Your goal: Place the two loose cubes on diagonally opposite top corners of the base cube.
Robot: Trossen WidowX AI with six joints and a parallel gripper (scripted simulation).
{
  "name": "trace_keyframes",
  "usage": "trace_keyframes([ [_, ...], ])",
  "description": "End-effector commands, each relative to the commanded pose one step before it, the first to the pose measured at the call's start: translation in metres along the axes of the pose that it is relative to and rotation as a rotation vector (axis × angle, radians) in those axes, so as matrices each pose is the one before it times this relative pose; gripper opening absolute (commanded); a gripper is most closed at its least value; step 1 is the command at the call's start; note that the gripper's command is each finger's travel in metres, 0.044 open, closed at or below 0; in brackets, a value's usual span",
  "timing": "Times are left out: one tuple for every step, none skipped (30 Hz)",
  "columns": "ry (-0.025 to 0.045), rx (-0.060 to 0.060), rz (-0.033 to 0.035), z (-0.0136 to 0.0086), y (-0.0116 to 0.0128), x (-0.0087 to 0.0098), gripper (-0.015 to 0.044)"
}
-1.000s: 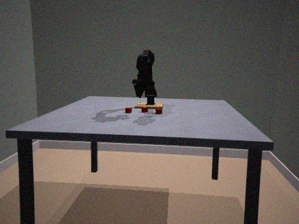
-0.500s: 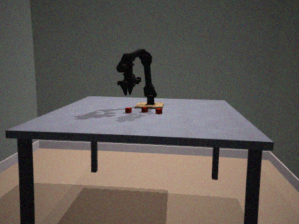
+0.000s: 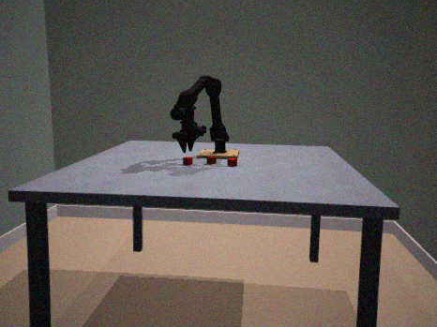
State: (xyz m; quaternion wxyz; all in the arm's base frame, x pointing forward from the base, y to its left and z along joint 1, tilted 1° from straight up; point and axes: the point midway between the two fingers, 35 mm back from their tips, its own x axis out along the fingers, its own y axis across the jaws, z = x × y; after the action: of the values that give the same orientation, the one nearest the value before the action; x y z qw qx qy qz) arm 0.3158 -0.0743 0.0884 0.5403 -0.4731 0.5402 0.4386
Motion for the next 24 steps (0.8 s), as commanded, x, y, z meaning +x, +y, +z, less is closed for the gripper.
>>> trace_keyframes([
  [-0.00442, -0.0060, 0.00561, 0.00071, 0.00101, 0.01052, 0.0265],
  [0.00000, 0.0000, 0.00000, 0.00000, 0.00002, 0.00061, 0.0265],
  [0.00000, 0.0000, 0.00000, 0.00000, -0.00002, 0.00027, 0.0265],
  [0.00000, 0.0000, 0.00000, 0.00000, -0.00004, 0.00082, 0.0265],
  [0.00000, 0.0000, 0.00000, 0.00000, -0.00007, 0.00136, 0.0265],
  [0.00000, 0.0000, 0.00000, 0.00000, -0.00007, 0.00165, 0.0265],
  [0.00000, 0.0000, 0.00000, 0.00000, -0.00006, 0.00165, 0.0265],
  [0.00000, 0.0000, 0.00000, 0.00000, -0.00005, 0.00165, 0.0265],
  [0.00000, 0.0000, 0.00000, 0.00000, -0.00004, 0.00164, 0.0265],
  [0.00000, 0.0000, 0.00000, 0.00000, -0.00003, 0.00164, 0.0265],
  [0.00000, 0.0000, 0.00000, 0.00000, -0.00002, 0.00164, 0.0265],
  [0.00000, 0.0000, 0.00000, 0.00000, -0.00001, 0.00164, 0.0265],
  [0.00000, 0.0000, 0.00001, 0.00000, 0.00000, 0.00164, 0.0265],
  [0.00000, 0.0000, 0.00001, 0.00000, 0.00001, 0.00163, 0.0265],
  [0.00000, 0.0000, 0.00001, 0.00000, 0.00002, 0.00163, 0.0265],
  [0.00000, 0.0000, 0.00001, 0.00000, 0.00003, 0.00163, 0.0265],
  [0.00000, 0.0000, 0.00001, 0.00000, 0.00004, 0.00163, 0.0265],
  [0.00000, 0.0000, 0.00001, 0.00000, 0.00005, 0.00163, 0.0265],
  [0.00000, 0.0000, 0.00001, 0.00000, 0.00006, 0.00162, 0.0265],
  [0.00000, 0.0000, 0.00001, 0.00000, 0.00007, 0.00162, 0.0265],
  [0.00000, 0.0000, 0.00001, 0.00000, 0.00007, 0.00162, 0.0265],
  [0.00000, 0.0000, 0.00001, 0.00000, 0.00008, 0.00161, 0.0265],
  [0.00000, 0.0000, 0.00001, 0.00000, 0.00008, 0.00133, 0.0265],
  [0.00000, 0.0000, 0.00001, 0.00000, 0.00005, 0.00080, 0.0265],
])
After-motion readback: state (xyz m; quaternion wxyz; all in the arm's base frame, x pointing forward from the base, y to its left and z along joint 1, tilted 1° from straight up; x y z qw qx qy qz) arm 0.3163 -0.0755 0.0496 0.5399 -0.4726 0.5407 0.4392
